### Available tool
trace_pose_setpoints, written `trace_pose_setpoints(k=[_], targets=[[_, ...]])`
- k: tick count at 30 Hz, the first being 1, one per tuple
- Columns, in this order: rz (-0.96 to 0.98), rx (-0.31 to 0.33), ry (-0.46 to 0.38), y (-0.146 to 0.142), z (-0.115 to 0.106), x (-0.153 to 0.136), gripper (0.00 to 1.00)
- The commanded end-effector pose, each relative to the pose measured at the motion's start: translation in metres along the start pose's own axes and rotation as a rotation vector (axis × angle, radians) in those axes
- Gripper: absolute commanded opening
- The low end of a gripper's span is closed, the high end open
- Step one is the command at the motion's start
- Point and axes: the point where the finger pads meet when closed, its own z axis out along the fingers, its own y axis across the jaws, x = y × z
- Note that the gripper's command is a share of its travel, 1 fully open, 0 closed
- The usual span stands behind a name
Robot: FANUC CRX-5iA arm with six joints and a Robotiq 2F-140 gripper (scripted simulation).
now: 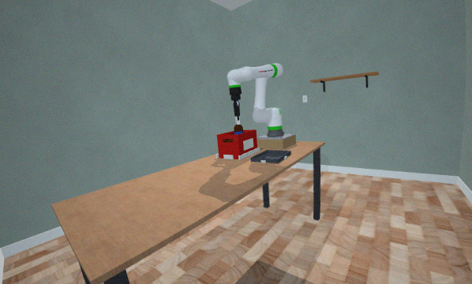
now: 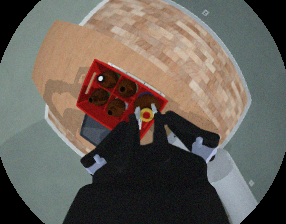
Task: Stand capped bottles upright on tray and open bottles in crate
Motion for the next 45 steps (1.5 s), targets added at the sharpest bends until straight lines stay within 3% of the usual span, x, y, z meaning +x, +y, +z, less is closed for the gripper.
trace_pose_setpoints(k=[1, 15, 34, 45], targets=[[0.0, 0.0, 0.0, 0.0, -0.003, 0.0, 0.0], [0.0, 0.0, 0.0, 0.0, -0.05, 0.0, 0.0], [0.0, 0.0, 0.0, 0.0, -0.079, 0.0, 0.0], [0.0, 0.0, 0.0, -0.031, -0.079, 0.003, 0.0]])
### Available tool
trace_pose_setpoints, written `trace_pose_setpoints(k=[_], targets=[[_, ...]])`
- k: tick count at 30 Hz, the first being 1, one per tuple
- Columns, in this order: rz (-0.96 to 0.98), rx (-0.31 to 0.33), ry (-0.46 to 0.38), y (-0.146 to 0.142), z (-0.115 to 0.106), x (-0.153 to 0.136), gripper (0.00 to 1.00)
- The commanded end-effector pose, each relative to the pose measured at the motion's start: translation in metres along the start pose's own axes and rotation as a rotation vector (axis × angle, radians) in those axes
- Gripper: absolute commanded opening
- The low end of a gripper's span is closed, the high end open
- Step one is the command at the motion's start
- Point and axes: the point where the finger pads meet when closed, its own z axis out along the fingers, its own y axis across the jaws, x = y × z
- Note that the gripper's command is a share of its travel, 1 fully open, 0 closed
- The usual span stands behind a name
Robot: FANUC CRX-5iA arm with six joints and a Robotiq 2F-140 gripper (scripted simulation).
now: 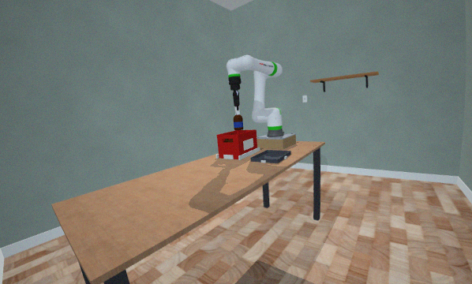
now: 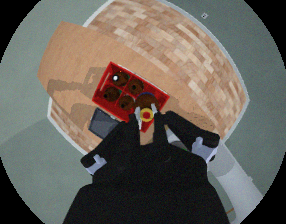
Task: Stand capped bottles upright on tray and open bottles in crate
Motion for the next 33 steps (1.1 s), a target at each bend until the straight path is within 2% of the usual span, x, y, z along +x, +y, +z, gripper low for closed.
trace_pose_setpoints(k=[1, 33], targets=[[0.0, 0.0, 0.0, -0.008, 0.0, 0.001, 0.0], [0.0, 0.0, 0.0, -0.061, 0.0, -0.021, 0.0]])
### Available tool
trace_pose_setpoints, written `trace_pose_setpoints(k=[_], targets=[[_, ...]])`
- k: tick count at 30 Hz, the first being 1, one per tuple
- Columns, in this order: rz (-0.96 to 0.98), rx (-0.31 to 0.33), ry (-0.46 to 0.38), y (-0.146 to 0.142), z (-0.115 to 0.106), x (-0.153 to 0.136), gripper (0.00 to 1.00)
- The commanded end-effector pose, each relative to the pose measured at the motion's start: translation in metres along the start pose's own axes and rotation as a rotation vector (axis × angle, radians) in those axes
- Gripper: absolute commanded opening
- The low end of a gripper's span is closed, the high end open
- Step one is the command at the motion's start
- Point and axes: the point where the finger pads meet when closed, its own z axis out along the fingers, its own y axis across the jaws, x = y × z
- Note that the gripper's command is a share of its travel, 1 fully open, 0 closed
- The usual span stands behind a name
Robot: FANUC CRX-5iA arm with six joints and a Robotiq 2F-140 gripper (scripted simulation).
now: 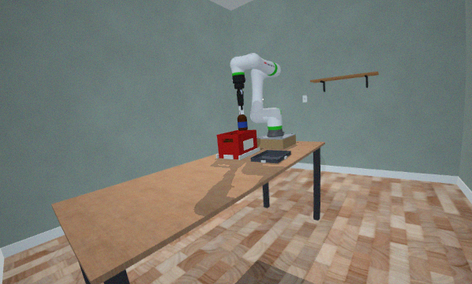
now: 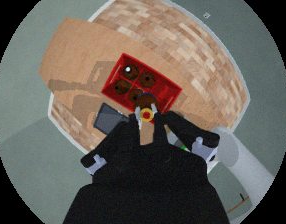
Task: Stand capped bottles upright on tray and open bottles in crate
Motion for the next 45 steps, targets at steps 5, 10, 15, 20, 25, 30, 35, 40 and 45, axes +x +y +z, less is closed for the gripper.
trace_pose_setpoints(k=[5, 10, 15, 20, 25, 30, 35, 40, 45], targets=[[0.0, 0.0, 0.001, -0.011, 0.0, -0.008, 0.0], [0.0, 0.0, 0.0, -0.015, 0.0, -0.012, 0.0], [0.0, 0.0, 0.001, -0.022, 0.0, -0.019, 0.0], [0.0, 0.0, 0.001, -0.03, 0.0, -0.025, 0.0], [0.0, 0.0, 0.0, -0.034, 0.0, -0.029, 0.0], [0.0, 0.0, 0.0, -0.042, 0.0, -0.035, 0.0], [0.0, 0.0, 0.001, -0.05, 0.0, -0.041, 0.0], [0.0, 0.0, 0.001, -0.056, 0.0, -0.045, 0.0], [0.0, 0.0, 0.0, -0.062, 0.0, -0.05, 0.0]])
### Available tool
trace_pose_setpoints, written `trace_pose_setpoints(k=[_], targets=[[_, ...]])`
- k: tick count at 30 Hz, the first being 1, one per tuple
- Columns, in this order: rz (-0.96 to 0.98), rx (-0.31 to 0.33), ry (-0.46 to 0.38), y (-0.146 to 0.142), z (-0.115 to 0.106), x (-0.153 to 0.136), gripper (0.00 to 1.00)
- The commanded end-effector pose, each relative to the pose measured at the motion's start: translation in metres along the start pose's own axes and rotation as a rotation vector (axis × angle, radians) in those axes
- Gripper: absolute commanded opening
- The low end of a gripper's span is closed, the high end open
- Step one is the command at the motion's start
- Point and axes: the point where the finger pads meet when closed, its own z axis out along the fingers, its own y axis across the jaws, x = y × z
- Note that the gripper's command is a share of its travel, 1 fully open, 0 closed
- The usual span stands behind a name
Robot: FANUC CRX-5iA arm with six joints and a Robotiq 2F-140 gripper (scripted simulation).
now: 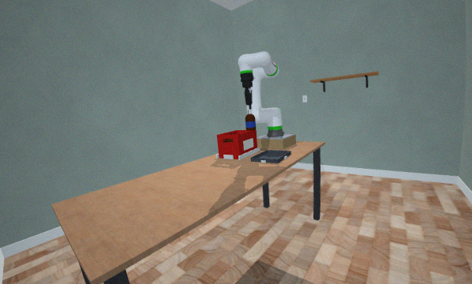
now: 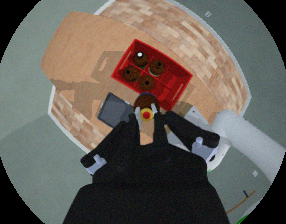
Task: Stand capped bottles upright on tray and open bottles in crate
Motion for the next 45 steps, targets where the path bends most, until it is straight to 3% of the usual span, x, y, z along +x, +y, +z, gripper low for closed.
trace_pose_setpoints(k=[1, 45], targets=[[0.0, 0.0, 0.0, -0.004, 0.0, -0.003, 0.0], [0.0, 0.0, 0.001, -0.065, 0.0, -0.054, 0.0]])
